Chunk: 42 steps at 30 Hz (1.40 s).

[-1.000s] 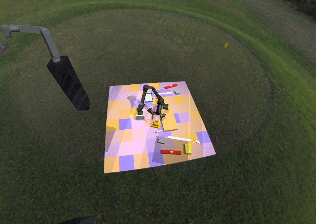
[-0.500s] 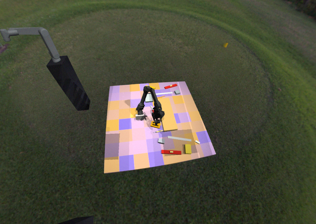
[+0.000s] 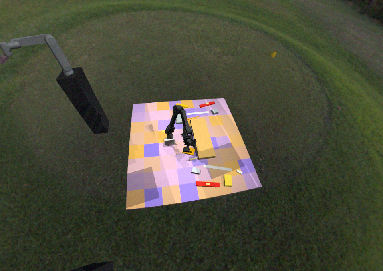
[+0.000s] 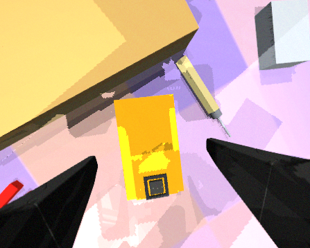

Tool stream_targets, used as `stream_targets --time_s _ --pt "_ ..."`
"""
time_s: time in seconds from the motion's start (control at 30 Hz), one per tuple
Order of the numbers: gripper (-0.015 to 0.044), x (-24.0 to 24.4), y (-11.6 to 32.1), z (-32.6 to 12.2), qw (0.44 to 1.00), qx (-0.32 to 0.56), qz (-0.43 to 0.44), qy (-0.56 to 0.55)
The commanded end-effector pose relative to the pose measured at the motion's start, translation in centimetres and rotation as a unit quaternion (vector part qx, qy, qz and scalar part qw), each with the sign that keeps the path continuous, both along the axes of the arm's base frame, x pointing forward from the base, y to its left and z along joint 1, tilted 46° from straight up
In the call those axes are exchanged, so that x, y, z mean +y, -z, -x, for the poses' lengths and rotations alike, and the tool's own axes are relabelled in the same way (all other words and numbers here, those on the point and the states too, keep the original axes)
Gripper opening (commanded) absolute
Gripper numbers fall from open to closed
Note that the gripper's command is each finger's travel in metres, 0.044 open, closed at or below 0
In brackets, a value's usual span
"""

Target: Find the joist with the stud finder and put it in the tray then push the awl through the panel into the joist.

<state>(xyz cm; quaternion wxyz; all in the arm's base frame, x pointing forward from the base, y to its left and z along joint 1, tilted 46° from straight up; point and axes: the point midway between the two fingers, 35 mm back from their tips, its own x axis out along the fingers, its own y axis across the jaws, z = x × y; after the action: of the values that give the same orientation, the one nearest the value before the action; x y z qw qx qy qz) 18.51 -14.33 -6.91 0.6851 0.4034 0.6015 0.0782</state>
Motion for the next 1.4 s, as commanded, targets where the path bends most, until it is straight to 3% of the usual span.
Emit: stream_targets --time_s 0.0,1.13,1.27,1.37 --pt "0.044 -0.1 0.0 -0.1 1.0 0.0 -0.004 0.009" --pt "0.044 3.5 3.6 -0.2 1.0 -0.001 -0.005 0.009" --pt "0.0335 3.5 3.6 -0.2 1.0 -0.001 -0.005 0.009" --pt "0.0315 3.5 3.6 -0.2 1.0 -0.001 -0.005 0.009"
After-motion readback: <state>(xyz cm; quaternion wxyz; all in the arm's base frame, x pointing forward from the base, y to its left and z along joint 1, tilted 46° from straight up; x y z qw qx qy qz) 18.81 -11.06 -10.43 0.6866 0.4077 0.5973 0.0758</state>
